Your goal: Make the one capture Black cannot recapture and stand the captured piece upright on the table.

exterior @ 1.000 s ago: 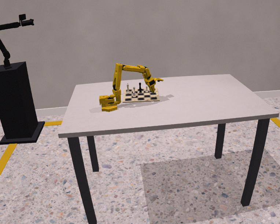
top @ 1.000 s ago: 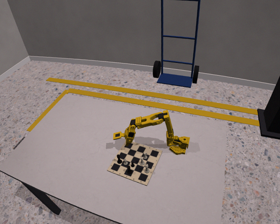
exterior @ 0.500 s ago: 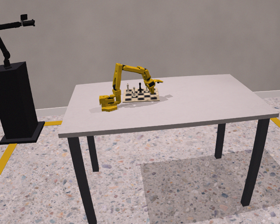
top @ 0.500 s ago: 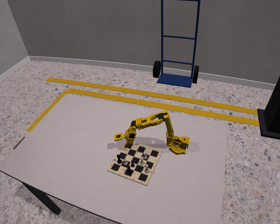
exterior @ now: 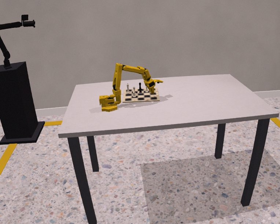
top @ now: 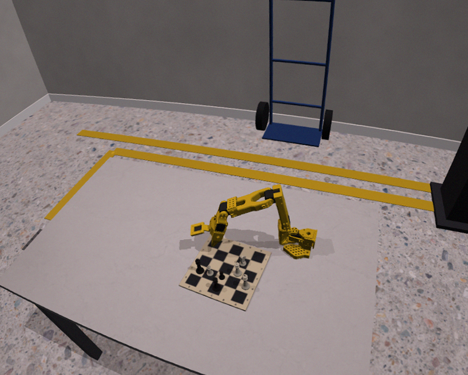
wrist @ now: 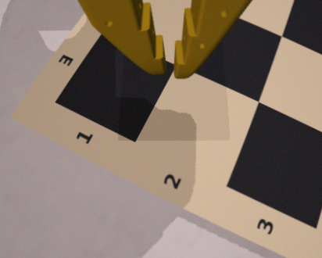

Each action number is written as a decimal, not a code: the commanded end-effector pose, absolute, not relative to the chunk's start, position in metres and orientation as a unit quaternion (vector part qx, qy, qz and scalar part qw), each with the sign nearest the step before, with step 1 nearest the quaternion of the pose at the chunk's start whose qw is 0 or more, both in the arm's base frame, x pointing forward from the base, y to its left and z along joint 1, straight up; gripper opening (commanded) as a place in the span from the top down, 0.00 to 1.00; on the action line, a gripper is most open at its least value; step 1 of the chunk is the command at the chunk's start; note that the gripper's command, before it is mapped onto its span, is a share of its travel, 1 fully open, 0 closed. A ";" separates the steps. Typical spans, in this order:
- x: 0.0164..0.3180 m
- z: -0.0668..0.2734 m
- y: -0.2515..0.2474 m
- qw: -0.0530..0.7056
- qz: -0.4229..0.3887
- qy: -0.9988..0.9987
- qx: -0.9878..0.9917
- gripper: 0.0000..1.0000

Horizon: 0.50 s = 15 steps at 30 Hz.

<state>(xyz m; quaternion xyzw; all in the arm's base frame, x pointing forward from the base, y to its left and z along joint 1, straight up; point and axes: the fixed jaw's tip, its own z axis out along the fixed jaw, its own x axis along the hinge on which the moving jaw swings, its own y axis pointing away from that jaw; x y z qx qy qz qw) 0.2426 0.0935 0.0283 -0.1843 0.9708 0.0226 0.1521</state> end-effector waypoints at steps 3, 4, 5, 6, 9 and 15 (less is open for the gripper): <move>0.240 0.024 0.091 0.143 0.022 0.973 -0.178 1.00; 0.240 0.024 0.091 0.143 0.022 0.973 -0.178 1.00; 0.240 0.024 0.091 0.143 0.022 0.973 -0.178 1.00; 0.240 0.024 0.091 0.143 0.022 0.973 -0.178 1.00; 0.240 0.024 0.091 0.143 0.022 0.973 -0.178 1.00; 0.240 0.032 0.091 0.143 0.022 0.973 -0.178 1.00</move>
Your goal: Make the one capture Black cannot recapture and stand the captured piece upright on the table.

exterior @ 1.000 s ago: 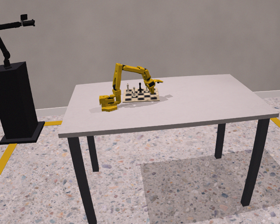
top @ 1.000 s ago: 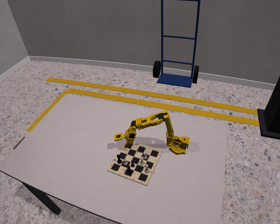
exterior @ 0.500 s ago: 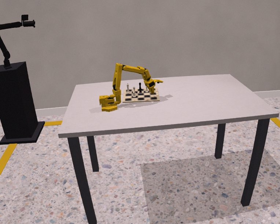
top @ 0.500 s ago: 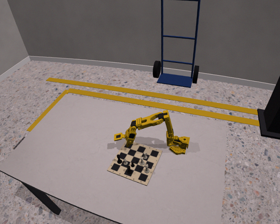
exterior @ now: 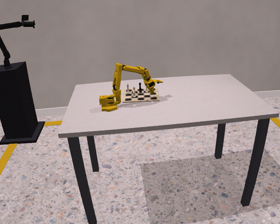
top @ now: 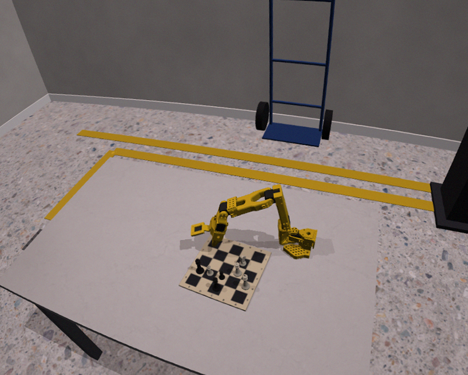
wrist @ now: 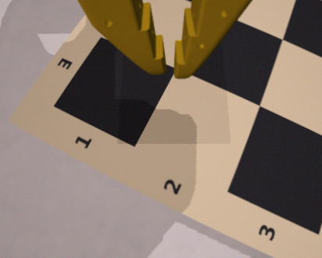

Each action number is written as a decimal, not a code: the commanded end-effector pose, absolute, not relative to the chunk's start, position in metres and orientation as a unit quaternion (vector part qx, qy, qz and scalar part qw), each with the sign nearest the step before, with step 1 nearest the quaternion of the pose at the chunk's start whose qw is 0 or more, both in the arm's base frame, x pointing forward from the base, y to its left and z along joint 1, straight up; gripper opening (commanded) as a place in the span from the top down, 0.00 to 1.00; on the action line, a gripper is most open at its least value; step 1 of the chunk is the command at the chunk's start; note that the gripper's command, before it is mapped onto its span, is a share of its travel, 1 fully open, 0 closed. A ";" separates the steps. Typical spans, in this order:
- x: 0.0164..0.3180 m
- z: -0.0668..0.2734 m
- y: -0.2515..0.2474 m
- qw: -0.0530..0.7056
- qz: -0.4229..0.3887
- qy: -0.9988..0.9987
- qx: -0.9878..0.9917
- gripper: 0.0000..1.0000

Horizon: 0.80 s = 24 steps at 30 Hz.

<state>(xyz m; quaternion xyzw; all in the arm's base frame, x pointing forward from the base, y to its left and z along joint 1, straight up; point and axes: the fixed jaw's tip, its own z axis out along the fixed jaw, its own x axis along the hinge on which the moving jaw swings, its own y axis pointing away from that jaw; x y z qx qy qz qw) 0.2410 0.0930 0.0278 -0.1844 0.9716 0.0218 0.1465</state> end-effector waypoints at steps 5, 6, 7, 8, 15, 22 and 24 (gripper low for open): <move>0.240 0.050 0.091 0.143 0.022 0.973 -0.178 1.00; 0.240 0.054 0.091 0.143 0.022 0.973 -0.178 1.00; 0.240 0.054 0.091 0.143 0.022 0.973 -0.178 1.00; 0.240 0.054 0.091 0.143 0.022 0.973 -0.178 1.00; 0.239 0.082 0.091 0.143 0.022 0.973 -0.178 1.00; 0.239 0.093 0.090 0.143 0.022 0.973 -0.178 1.00; 0.239 0.094 0.090 0.143 0.022 0.973 -0.178 1.00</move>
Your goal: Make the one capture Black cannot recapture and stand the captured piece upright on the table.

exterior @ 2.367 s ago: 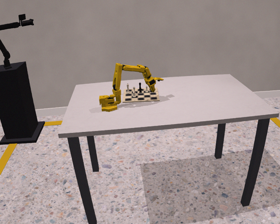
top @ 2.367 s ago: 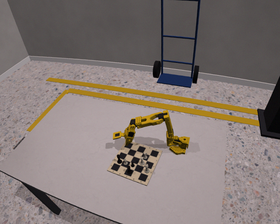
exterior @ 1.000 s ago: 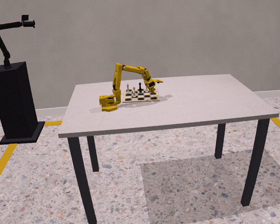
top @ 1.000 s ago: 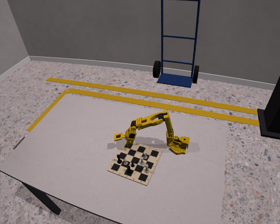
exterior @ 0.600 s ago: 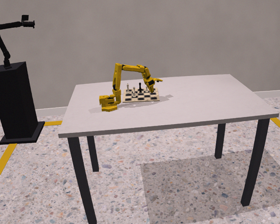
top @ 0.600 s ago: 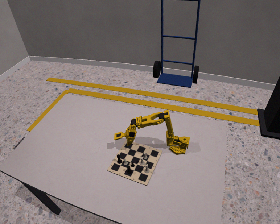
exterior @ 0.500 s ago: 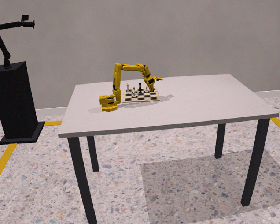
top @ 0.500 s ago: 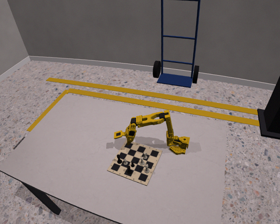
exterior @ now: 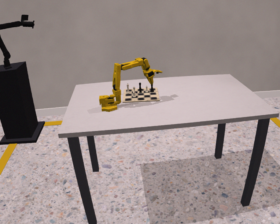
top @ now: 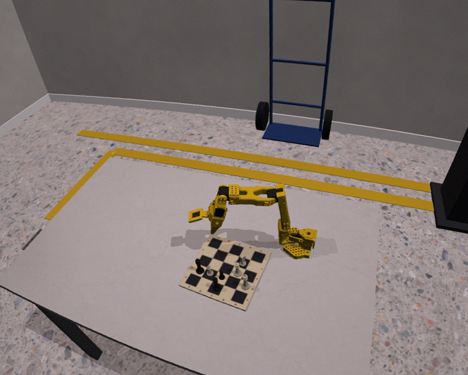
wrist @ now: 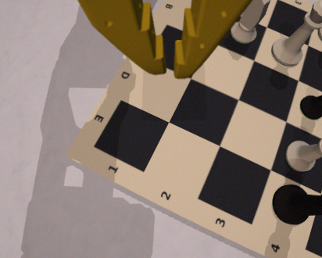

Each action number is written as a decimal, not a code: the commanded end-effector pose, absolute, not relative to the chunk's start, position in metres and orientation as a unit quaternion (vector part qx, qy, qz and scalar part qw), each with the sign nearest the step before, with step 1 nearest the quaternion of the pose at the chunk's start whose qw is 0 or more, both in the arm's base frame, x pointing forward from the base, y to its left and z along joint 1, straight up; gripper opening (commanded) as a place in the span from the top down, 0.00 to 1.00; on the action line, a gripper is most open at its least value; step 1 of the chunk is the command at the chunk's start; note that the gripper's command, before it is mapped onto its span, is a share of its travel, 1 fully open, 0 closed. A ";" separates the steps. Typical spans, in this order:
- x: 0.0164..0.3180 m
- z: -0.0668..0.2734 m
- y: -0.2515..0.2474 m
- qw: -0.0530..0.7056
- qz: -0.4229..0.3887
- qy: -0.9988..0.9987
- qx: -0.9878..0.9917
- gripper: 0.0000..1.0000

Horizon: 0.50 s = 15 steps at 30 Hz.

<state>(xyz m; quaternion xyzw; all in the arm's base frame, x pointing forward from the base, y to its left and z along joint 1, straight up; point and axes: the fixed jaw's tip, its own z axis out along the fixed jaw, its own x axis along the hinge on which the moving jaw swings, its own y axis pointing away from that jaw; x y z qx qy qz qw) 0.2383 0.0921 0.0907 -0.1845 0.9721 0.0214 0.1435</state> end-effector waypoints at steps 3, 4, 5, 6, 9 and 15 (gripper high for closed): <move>0.239 0.094 0.091 0.143 0.022 0.973 -0.178 1.00; 0.239 0.094 0.091 0.144 0.022 0.973 -0.180 1.00; 0.238 0.094 0.093 0.146 0.023 0.972 -0.183 1.00; 0.238 0.094 0.097 0.149 0.025 0.970 -0.189 0.99; 0.234 0.097 0.119 0.166 0.035 0.959 -0.226 0.98; 0.207 0.106 0.189 0.217 0.080 0.911 -0.342 0.92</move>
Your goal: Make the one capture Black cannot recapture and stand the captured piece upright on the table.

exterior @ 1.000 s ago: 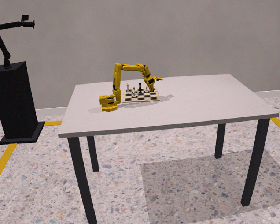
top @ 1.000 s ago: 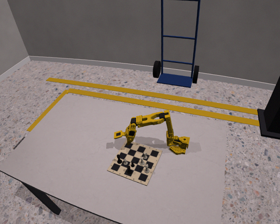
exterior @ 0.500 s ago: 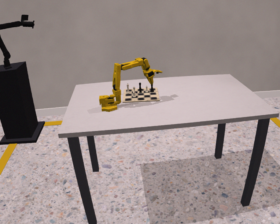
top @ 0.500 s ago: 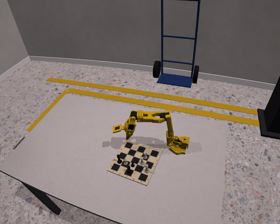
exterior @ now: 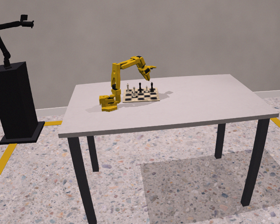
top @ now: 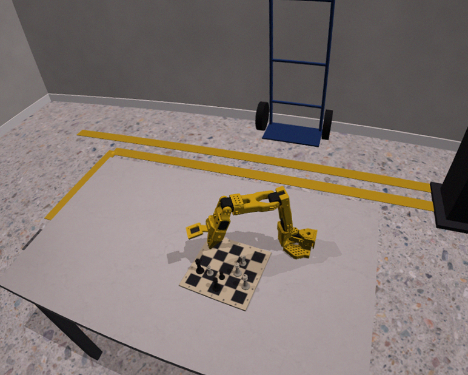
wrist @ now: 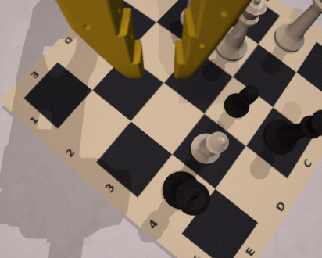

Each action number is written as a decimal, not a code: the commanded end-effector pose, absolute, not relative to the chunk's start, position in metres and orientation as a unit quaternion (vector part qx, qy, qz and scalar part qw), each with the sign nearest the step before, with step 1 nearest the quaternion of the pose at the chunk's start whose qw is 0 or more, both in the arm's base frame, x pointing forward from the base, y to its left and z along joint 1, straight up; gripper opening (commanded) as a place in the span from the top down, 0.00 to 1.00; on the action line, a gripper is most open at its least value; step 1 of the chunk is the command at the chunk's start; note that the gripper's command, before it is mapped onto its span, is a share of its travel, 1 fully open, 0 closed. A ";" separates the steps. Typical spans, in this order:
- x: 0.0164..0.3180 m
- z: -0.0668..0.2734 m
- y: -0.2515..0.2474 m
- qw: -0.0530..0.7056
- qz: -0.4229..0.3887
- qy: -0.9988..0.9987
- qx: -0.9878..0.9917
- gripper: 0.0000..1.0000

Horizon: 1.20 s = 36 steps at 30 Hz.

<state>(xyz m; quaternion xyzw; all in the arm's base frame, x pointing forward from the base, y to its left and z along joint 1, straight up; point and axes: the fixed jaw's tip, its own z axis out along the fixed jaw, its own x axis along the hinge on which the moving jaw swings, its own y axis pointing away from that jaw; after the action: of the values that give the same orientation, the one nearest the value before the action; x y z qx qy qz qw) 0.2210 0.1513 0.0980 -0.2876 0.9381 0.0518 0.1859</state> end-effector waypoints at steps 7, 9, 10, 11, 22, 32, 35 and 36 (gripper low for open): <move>0.179 0.112 0.228 0.243 0.115 0.873 -0.408 0.89; 0.175 0.113 0.233 0.246 0.119 0.867 -0.416 0.88; 0.174 0.113 0.234 0.246 0.120 0.866 -0.417 0.88; 0.174 0.113 0.234 0.246 0.120 0.866 -0.418 0.88; 0.174 0.110 0.234 0.246 0.121 0.866 -0.419 0.88; 0.173 0.104 0.235 0.246 0.121 0.865 -0.421 0.88; 0.172 0.103 0.235 0.246 0.121 0.865 -0.421 0.88; 0.172 0.103 0.235 0.246 0.121 0.865 -0.421 0.88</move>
<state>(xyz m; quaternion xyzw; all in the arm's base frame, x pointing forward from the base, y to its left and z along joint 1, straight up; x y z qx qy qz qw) 0.1750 0.2345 0.1086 -0.4203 0.8625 0.1222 0.2539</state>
